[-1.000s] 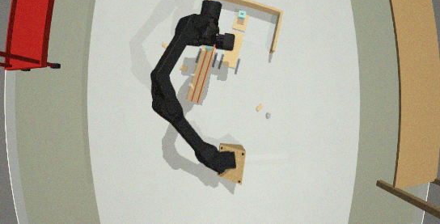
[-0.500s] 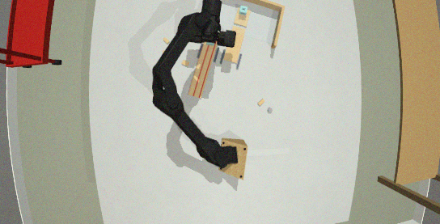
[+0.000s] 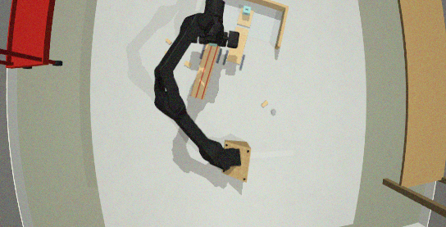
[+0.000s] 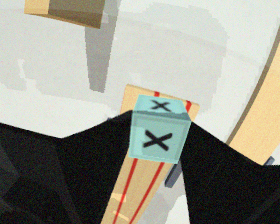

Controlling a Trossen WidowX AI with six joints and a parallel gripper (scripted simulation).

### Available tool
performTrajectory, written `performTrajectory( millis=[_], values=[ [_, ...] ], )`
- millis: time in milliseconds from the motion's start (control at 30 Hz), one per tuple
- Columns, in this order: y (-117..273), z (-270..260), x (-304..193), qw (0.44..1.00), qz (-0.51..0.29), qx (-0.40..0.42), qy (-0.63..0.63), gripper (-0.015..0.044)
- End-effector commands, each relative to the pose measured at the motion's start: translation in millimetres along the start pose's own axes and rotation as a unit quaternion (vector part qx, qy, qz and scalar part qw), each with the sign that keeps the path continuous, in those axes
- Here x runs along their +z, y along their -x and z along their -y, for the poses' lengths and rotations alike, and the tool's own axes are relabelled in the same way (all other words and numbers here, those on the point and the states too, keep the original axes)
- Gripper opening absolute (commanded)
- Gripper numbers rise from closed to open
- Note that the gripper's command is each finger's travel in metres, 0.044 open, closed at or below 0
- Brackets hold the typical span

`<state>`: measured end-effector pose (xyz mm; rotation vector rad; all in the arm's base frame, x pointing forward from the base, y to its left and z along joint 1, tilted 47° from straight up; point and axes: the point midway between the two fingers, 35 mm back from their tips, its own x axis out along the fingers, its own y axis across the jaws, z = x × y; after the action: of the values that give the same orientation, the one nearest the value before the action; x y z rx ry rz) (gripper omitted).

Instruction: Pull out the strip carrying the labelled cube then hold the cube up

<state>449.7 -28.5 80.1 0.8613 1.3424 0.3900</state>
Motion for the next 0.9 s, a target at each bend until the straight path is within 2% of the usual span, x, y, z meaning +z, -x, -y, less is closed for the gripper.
performTrajectory(
  millis=[0, 400, 867],
  values=[
    [7, 3, -8, 1.000, -0.001, -0.001, 0.000, 0.0000],
    [40, 19, -53, 1.000, -0.002, 0.000, -0.004, 0.0000],
    [44, 32, -87, 1.000, -0.003, -0.001, -0.005, 0.0000]
  ],
)
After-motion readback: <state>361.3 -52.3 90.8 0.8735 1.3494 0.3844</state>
